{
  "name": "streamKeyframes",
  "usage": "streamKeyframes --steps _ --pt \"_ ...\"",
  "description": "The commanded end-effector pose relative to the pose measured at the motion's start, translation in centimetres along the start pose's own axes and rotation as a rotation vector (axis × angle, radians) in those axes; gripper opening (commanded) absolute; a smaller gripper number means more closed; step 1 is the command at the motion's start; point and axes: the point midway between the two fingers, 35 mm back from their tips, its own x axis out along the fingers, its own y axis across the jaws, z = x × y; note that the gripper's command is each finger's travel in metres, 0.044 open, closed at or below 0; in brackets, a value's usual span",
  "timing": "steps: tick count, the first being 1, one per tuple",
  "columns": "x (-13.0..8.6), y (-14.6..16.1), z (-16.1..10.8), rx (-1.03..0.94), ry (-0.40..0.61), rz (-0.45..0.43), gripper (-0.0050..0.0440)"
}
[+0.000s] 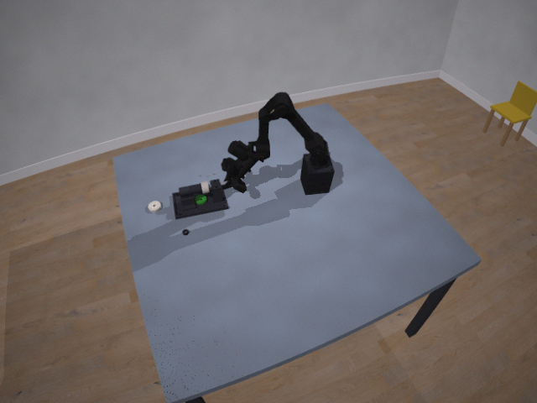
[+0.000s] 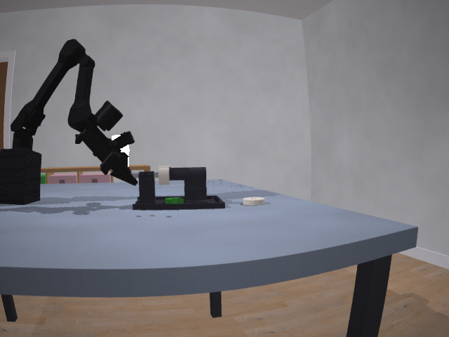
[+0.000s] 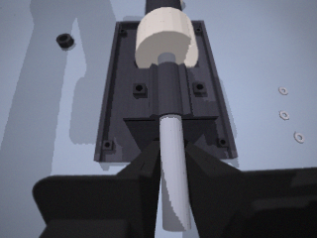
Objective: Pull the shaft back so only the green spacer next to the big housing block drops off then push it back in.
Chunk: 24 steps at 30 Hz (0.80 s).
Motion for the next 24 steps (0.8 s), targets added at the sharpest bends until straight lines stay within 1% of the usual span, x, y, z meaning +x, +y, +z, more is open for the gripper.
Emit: streamKeyframes --steps 1,24 --pt "0.14 -0.04 0.41 0.000 -0.010 -0.001 0.0000" --pt "0.40 -0.04 0.66 0.000 -0.010 -0.001 0.0000"
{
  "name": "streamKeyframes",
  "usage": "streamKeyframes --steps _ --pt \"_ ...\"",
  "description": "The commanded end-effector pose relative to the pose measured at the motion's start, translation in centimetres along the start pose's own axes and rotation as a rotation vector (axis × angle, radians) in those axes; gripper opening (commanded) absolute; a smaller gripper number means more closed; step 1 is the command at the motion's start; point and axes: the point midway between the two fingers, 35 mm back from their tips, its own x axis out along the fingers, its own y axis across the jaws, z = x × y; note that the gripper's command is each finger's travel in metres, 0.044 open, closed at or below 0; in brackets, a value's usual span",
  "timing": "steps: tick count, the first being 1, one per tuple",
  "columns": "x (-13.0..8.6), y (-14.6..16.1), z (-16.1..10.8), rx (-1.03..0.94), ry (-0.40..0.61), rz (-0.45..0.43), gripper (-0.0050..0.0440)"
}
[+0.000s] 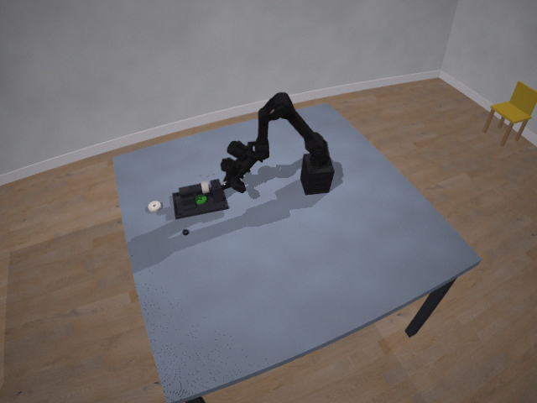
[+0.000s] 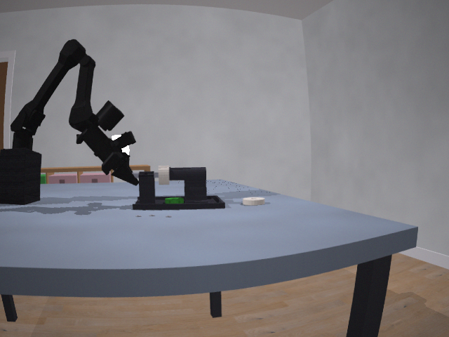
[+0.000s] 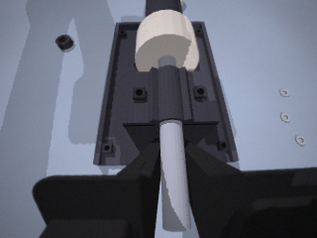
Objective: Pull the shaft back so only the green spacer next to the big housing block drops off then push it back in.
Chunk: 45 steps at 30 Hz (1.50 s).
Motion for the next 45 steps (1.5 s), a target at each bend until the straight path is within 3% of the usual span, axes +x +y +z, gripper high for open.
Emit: streamKeyframes --steps 1,8,22,24,28,36,42,45 --pt "0.1 0.0 0.4 0.000 -0.011 -0.001 0.0000" --pt "0.1 0.0 0.4 0.000 -0.011 -0.001 0.0000" --pt "0.0 0.0 0.0 0.000 0.001 0.000 0.0336" --pt "0.0 0.0 0.0 0.000 0.001 0.000 0.0336" --pt "-0.2 0.0 0.0 0.000 0.000 0.000 0.0432" --pt "-5.5 0.0 0.0 0.000 -0.009 -0.001 0.0440" --pt "-5.6 -0.1 0.1 0.004 -0.014 -0.006 0.0440" --pt "-7.4 0.2 -1.7 0.010 -0.011 -0.009 0.0440"
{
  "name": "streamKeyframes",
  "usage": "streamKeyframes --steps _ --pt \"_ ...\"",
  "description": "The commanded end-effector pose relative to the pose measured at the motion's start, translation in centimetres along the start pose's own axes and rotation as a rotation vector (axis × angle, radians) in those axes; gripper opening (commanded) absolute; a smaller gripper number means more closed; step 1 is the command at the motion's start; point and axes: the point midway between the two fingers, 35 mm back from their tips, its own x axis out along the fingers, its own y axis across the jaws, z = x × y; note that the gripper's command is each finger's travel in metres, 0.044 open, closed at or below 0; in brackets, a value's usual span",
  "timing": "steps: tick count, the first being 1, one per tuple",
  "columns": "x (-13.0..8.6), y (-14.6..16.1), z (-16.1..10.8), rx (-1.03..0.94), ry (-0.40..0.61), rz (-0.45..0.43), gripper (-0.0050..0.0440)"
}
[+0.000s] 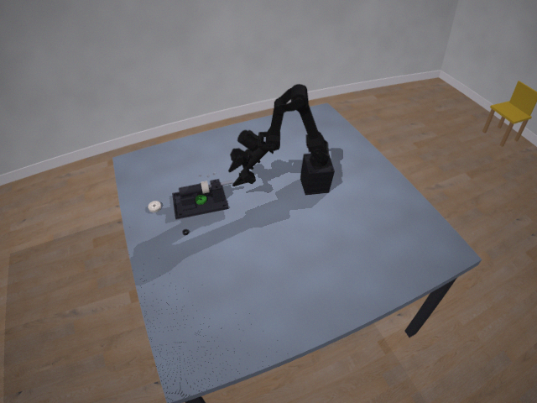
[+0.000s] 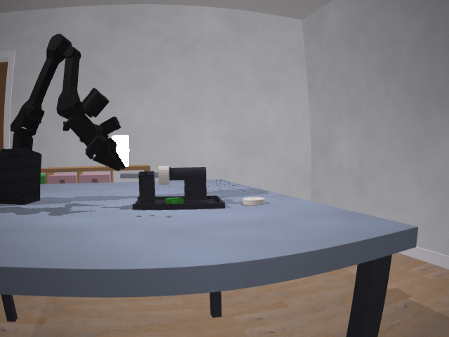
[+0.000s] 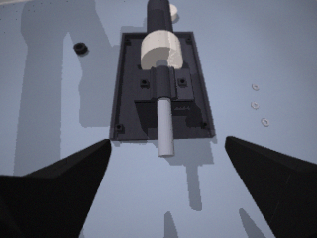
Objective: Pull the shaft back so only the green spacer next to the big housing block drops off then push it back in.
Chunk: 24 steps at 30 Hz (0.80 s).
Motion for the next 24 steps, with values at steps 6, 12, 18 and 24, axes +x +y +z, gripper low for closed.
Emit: streamKeyframes --steps 6,12,18,24 --pt "-4.9 1.3 -4.7 -0.005 0.007 0.006 0.0440" --pt "-5.8 1.2 -4.6 -0.002 0.010 0.006 0.0440" --pt "-8.5 1.2 -4.6 0.006 0.019 0.004 0.0440" --pt "-9.3 1.2 -4.7 0.009 0.021 0.004 0.0440"
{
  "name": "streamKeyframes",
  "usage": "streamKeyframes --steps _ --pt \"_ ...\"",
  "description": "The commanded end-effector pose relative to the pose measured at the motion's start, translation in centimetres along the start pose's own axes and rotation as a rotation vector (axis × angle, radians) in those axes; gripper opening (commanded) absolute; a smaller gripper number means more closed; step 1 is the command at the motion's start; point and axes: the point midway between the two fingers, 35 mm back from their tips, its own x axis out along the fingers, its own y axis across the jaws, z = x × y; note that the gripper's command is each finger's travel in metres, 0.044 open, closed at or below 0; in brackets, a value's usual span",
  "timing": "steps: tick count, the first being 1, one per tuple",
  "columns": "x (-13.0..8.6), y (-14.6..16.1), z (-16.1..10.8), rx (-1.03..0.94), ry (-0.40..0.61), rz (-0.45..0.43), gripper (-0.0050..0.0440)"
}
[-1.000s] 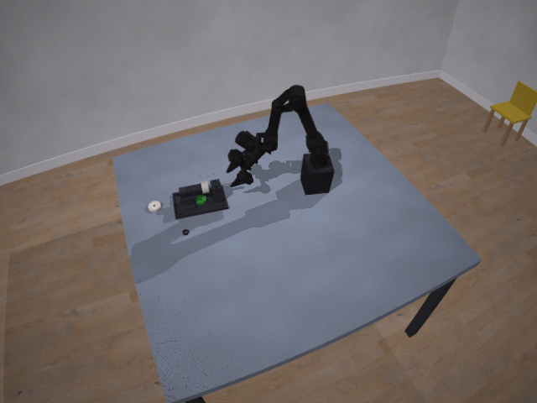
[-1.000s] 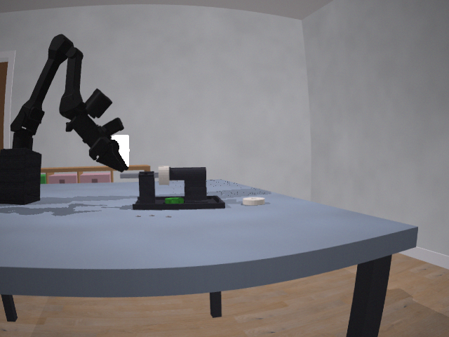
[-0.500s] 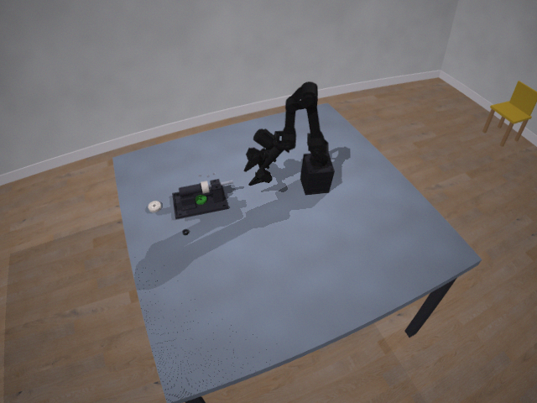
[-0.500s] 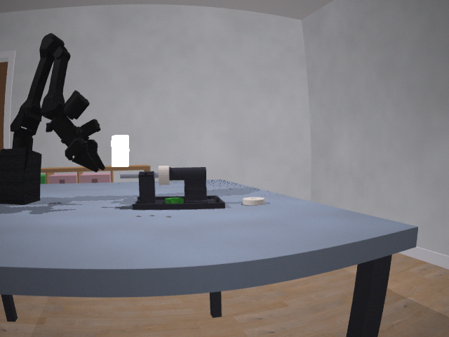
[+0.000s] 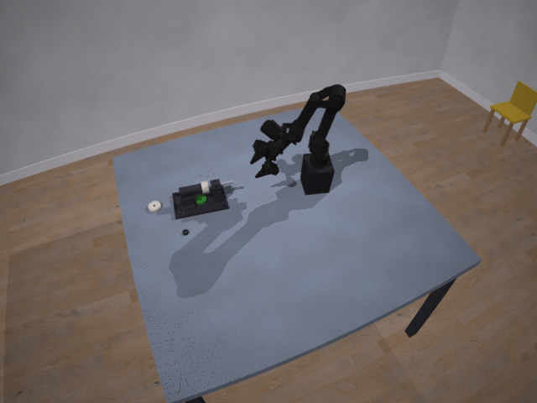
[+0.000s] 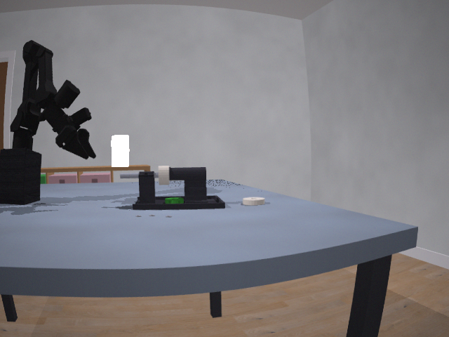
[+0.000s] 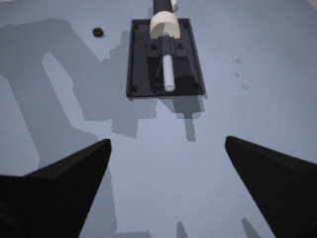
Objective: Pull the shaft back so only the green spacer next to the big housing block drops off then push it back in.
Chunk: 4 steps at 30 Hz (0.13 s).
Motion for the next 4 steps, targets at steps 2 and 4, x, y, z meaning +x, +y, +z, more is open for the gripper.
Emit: streamKeyframes --steps 2,4 --pt "-0.35 0.15 -0.38 0.000 0.008 0.005 0.0440" --pt "-0.35 0.15 -0.38 0.000 0.008 0.005 0.0440"
